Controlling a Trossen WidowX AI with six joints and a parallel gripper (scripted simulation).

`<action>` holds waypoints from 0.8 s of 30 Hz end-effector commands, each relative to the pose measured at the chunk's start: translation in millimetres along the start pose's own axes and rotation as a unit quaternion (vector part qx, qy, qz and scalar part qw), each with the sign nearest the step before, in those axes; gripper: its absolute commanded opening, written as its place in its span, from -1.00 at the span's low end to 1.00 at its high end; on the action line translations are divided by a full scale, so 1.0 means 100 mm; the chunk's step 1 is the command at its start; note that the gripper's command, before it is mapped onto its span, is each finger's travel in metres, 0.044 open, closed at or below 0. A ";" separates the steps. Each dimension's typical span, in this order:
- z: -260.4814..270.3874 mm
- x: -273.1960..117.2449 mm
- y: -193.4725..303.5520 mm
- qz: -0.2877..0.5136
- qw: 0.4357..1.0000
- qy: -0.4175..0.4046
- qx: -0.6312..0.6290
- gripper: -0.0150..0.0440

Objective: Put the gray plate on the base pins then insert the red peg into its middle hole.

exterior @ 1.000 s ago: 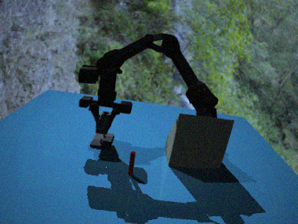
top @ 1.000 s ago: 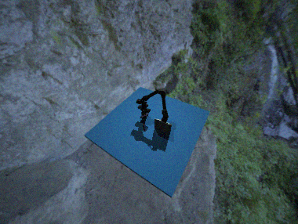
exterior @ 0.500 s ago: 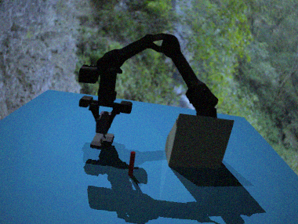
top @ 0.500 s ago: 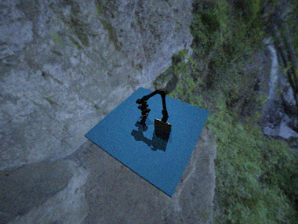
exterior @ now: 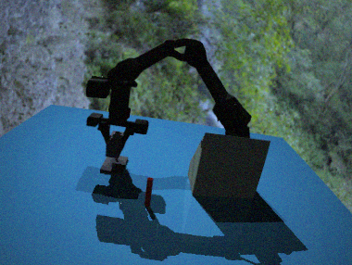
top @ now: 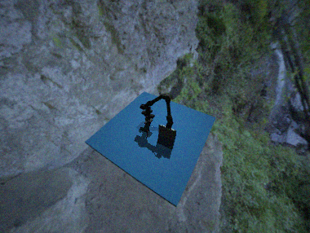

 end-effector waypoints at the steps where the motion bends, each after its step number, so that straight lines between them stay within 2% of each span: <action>1: 0.00 0.08 0.00 -0.002 1.000 0.001 -0.003 -0.49; 24: -0.01 0.34 0.01 -0.002 1.000 0.000 -0.003 -0.49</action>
Point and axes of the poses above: the point midway between the two fingers, 35 mm back from their tips, its own x axis out along the fingers, its own z axis across the jaws, y = z × x, the point moved 10 cm from there along -x, back along the fingers, and after that the axes turned 9 degrees about x, right-handed, at the moved point
